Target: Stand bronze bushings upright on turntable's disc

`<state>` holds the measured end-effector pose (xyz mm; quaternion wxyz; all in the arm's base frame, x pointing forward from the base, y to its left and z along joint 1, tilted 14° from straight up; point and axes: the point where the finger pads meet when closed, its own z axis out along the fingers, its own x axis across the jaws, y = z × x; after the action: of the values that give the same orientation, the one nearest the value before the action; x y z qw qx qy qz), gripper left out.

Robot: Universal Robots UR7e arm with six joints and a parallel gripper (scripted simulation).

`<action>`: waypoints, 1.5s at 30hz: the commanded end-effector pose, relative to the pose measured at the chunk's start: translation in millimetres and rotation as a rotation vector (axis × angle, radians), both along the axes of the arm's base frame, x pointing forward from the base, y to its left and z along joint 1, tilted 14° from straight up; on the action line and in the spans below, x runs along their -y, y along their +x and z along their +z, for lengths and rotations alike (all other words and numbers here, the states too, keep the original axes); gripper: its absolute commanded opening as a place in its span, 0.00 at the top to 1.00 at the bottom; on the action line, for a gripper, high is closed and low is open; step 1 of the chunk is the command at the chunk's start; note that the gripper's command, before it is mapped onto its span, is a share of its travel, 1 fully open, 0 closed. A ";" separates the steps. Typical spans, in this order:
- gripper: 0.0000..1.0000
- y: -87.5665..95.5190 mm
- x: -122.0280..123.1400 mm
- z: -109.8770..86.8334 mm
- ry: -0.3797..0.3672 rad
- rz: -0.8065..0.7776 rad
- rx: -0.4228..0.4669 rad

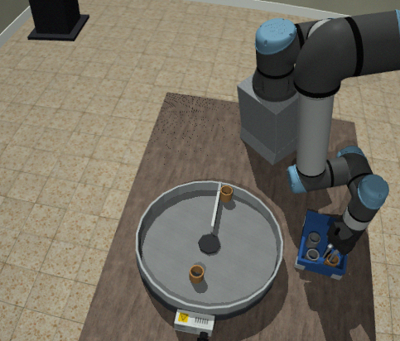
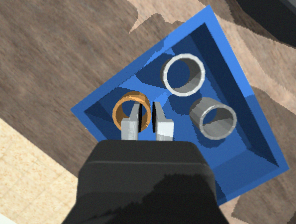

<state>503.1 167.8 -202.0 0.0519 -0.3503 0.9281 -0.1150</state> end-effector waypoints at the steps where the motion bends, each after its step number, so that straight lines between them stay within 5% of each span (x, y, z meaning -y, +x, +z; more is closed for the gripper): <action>1: 0.64 0.4 -0.3 0.6 0.000 0.000 0.001; 14: 0.64 0.4 -0.3 0.6 0.000 0.000 0.001; 15: 1.00 0.4 -0.3 0.6 0.000 0.000 0.001; 45: 1.00 0.4 -0.3 0.6 0.000 0.000 0.001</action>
<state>503.2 167.8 -202.0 0.0519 -0.3503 0.9281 -0.1150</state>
